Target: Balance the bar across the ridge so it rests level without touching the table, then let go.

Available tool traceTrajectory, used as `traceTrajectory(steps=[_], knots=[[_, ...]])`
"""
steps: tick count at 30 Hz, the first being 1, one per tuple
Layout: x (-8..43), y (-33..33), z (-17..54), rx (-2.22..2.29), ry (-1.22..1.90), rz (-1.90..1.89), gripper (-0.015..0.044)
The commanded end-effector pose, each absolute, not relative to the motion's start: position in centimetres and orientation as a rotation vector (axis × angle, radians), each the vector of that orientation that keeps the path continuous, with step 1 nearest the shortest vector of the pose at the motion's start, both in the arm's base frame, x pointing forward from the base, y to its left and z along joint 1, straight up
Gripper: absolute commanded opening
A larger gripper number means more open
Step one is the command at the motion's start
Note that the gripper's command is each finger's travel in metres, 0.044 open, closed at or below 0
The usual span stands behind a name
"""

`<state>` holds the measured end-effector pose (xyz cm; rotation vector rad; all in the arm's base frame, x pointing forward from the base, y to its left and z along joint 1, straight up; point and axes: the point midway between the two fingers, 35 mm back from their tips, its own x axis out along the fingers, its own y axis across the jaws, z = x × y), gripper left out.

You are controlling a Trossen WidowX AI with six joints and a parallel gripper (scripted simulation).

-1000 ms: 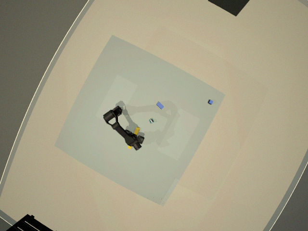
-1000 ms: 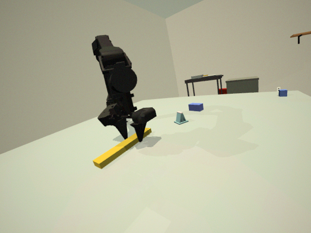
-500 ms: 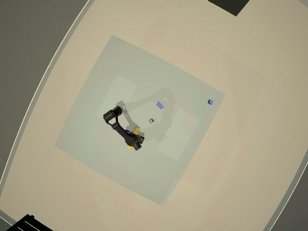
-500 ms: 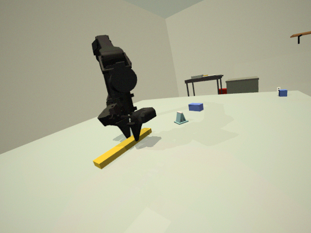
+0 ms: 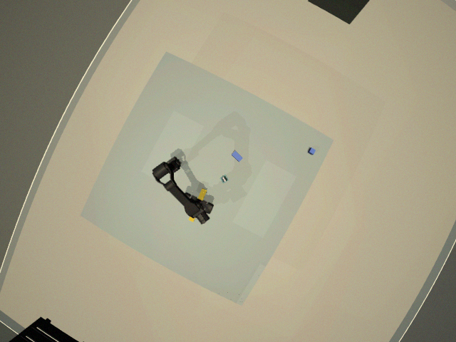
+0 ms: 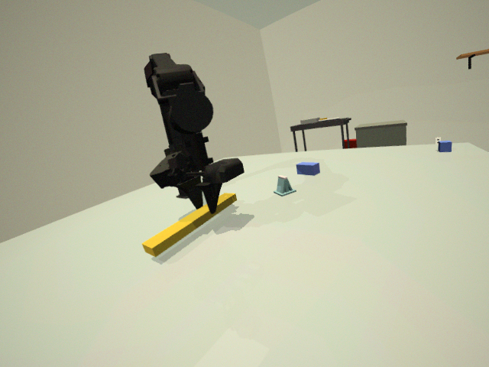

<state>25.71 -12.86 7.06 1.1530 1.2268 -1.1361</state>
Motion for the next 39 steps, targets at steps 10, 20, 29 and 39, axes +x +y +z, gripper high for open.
traceTrajectory(steps=[10, 20, 29, 39], knots=[[25.8, -12.9, 10.8, 1.153, 1.215, -1.136, 0.0], [25.5, -12.8, 13.4, 1.153, 1.215, -1.138, 0.0], [26.1, -11.8, 14.1, 1.178, 1.2, -1.161, 0.0], [28.1, -9.0, 14.2, 1.251, 1.158, -1.225, 0.0]])
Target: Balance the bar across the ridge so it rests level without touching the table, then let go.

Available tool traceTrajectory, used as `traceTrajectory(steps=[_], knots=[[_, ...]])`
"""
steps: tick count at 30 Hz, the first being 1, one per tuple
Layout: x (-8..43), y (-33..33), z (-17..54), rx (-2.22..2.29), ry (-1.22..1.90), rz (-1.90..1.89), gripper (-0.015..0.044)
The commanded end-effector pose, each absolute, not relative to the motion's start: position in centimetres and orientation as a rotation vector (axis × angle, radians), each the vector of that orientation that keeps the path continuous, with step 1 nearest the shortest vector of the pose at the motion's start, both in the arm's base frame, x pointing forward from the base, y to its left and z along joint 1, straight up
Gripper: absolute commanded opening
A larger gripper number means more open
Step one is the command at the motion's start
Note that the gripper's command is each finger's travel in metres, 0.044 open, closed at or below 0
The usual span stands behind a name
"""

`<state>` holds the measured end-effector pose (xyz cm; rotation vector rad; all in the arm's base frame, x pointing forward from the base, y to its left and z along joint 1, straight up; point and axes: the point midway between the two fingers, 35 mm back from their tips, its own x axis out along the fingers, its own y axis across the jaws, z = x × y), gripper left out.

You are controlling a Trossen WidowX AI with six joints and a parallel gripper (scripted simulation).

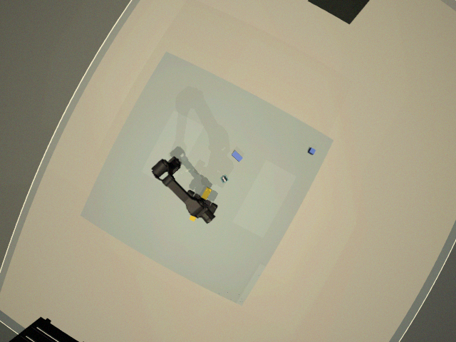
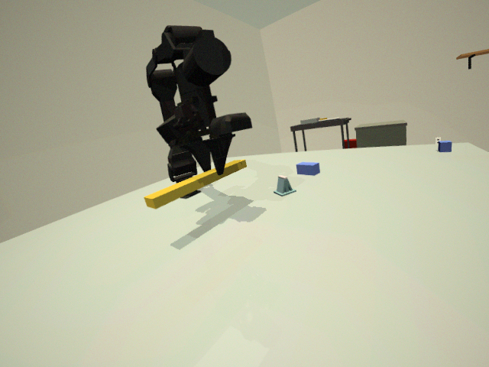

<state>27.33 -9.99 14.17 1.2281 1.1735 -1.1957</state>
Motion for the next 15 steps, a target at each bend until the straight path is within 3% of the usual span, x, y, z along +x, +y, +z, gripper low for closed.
traceTrajectory(steps=[1, 15], knots=[[28.3, -8.7, 14.2, 1.258, 1.153, -1.231, 0.0], [30.6, -4.3, 14.4, 1.359, 1.09, -1.32, 0.0]])
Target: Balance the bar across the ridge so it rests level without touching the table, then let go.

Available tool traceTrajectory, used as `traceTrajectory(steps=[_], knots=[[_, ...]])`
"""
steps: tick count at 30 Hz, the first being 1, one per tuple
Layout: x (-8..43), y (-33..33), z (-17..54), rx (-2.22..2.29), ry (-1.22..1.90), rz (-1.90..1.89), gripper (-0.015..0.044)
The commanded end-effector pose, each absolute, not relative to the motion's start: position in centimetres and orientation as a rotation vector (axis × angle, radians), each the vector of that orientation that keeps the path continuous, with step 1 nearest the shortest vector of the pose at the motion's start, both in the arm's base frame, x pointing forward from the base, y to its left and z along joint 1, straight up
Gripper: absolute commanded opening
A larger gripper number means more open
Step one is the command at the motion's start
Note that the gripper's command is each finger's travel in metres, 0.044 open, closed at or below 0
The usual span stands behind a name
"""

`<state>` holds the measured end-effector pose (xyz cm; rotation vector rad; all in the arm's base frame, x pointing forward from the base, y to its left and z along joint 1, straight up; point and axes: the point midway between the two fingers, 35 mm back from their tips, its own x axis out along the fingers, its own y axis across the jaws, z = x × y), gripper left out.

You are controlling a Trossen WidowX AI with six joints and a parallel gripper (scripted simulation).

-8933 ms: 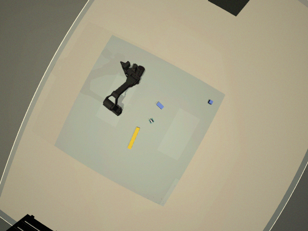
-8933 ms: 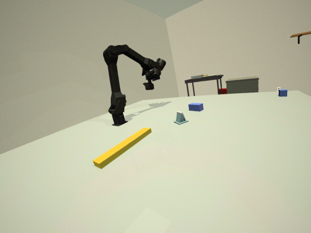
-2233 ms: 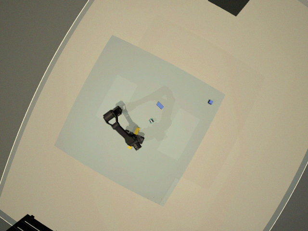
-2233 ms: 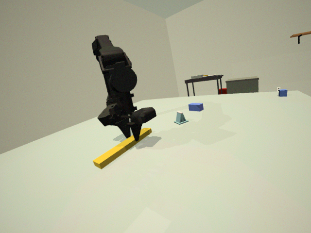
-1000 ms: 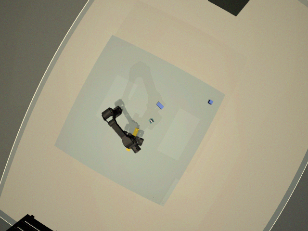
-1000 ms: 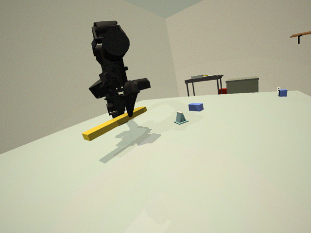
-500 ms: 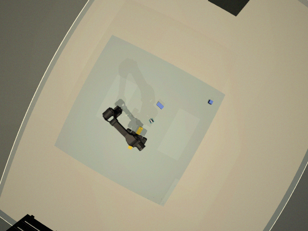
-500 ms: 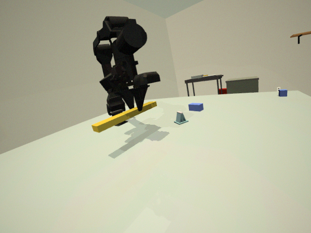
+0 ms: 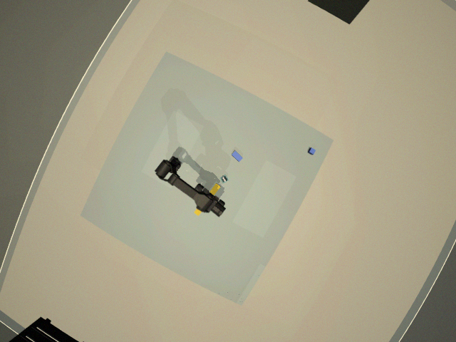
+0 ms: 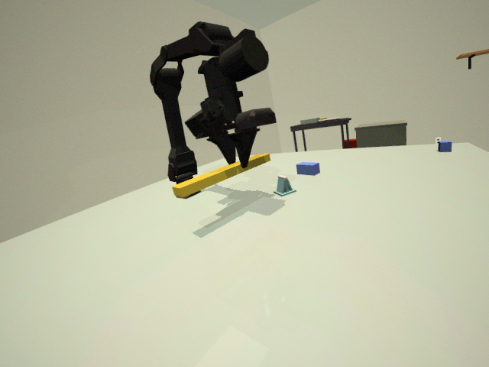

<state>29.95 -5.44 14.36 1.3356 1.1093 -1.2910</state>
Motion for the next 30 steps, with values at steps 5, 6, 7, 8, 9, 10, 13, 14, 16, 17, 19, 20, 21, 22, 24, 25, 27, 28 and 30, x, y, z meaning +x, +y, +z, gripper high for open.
traceTrajectory(steps=[5, 6, 7, 8, 9, 10, 13, 14, 16, 17, 19, 20, 21, 22, 24, 25, 27, 28, 30], knots=[[31.3, -2.6, 14.5, 1.395, 1.066, -1.352, 0.0], [31.4, -2.2, 14.5, 1.402, 1.061, -1.358, 0.0], [31.5, -1.9, 14.5, 1.408, 1.057, -1.364, 0.0], [31.6, -1.6, 14.5, 1.415, 1.052, -1.37, 0.0], [31.8, -1.2, 14.5, 1.422, 1.047, -1.376, 0.0], [31.9, -0.9, 14.5, 1.429, 1.042, -1.382, 0.0], [32.2, 0.2, 14.5, 1.45, 1.028, -1.401, 0.0], [32.3, 0.5, 14.5, 1.457, 1.023, -1.407, 0.0], [32.5, 1.2, 14.5, 1.47, 1.013, -1.419, 0.0], [32.6, 1.6, 14.6, 1.477, 1.008, -1.425, 0.0], [32.7, 2.3, 14.6, 1.491, 0.999, -1.437, 0.0], [32.8, 2.7, 14.6, 1.498, 0.994, -1.443, 0.0], [32.9, 3.0, 14.6, 1.504, 0.989, -1.45, 0.0], [33.0, 3.4, 14.6, 1.511, 0.984, -1.456, 0.0], [33.1, 4.1, 14.6, 1.525, 0.973, -1.468, 0.0], [33.2, 4.5, 14.6, 1.531, 0.968, -1.474, 0.0], [33.3, 5.2, 14.6, 1.545, 0.958, -1.486, 0.0], [33.3, 5.6, 14.6, 1.552, 0.953, -1.492, 0.0], [33.5, 6.4, 14.6, 1.565, 0.942, -1.504, 0.0]])
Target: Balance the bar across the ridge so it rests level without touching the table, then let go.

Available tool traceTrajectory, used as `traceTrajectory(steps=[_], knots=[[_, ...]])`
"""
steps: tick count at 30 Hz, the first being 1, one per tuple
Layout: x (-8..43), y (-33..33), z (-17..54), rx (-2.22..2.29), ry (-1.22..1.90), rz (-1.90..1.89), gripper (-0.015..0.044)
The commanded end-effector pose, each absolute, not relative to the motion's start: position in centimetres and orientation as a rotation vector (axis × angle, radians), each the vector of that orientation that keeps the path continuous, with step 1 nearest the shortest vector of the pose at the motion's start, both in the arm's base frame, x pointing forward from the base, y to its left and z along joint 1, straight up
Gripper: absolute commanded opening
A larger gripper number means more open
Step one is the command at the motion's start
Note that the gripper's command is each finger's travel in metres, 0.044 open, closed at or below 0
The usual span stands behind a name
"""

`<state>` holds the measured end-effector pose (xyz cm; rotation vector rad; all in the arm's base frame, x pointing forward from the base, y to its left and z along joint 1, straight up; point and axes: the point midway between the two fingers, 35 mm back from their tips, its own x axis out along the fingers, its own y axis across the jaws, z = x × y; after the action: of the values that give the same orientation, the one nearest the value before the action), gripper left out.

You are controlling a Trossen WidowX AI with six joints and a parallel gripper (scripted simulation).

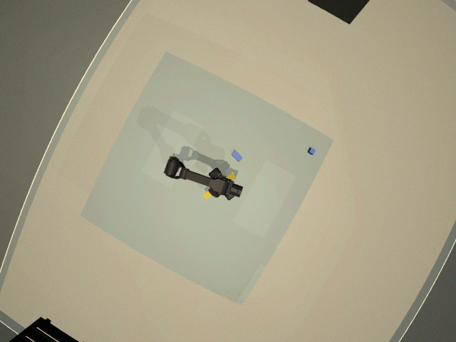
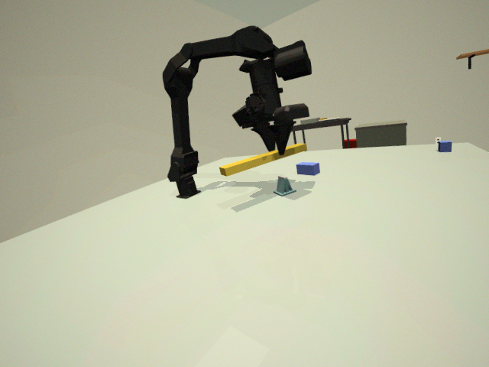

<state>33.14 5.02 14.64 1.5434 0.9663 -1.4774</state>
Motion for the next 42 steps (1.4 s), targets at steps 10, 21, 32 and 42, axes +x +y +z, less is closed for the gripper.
traceTrajectory(steps=[10, 21, 32, 42], knots=[[33.9, 9.5, 14.7, 1.621, 0.897, -1.556, 0.0], [34.1, 9.7, 13.3, 1.622, 0.897, -1.555, 0.0], [34.2, 9.5, 11.5, 1.622, 0.897, -1.555, 0.0], [34.2, 9.4, 10.3, 1.621, 0.897, -1.556, 0.0]])
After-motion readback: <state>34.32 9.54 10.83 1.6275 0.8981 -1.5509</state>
